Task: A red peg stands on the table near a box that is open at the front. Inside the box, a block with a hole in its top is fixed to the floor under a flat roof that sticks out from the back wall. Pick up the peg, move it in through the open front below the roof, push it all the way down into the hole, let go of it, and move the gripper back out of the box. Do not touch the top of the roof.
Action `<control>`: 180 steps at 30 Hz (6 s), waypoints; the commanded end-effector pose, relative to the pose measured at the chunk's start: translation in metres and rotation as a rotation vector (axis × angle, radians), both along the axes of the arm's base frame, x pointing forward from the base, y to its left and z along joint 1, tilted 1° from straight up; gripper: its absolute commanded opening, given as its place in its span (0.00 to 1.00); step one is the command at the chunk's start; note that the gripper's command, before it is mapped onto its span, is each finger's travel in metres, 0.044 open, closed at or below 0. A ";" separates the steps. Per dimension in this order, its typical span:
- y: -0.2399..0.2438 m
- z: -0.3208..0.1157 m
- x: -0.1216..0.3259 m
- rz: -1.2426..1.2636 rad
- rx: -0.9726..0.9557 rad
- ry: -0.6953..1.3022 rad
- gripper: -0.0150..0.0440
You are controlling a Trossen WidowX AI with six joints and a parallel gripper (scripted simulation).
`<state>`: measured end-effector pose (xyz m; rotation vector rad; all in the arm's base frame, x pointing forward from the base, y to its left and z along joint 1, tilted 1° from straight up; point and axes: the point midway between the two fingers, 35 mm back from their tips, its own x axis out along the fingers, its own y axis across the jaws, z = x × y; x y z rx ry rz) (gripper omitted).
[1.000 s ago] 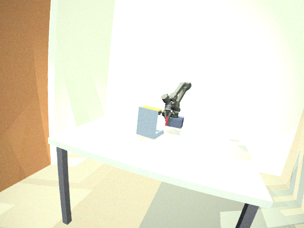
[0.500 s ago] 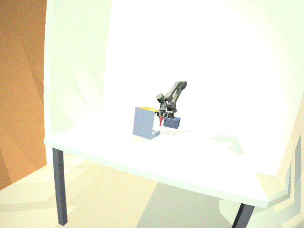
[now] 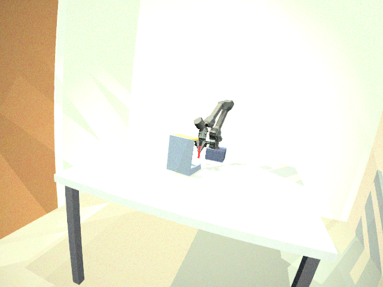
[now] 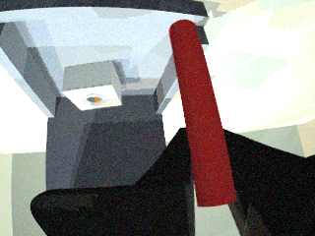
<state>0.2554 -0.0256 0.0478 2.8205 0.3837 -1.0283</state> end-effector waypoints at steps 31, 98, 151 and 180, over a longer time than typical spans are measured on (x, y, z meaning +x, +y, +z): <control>-0.036 0.000 0.040 -0.088 -0.003 -0.013 0.25; -0.053 -0.005 0.103 -0.129 -0.003 -0.019 0.25; -0.054 -0.004 0.119 -0.129 -0.003 -0.020 0.25; -0.058 -0.004 0.128 -0.129 -0.004 -0.021 0.25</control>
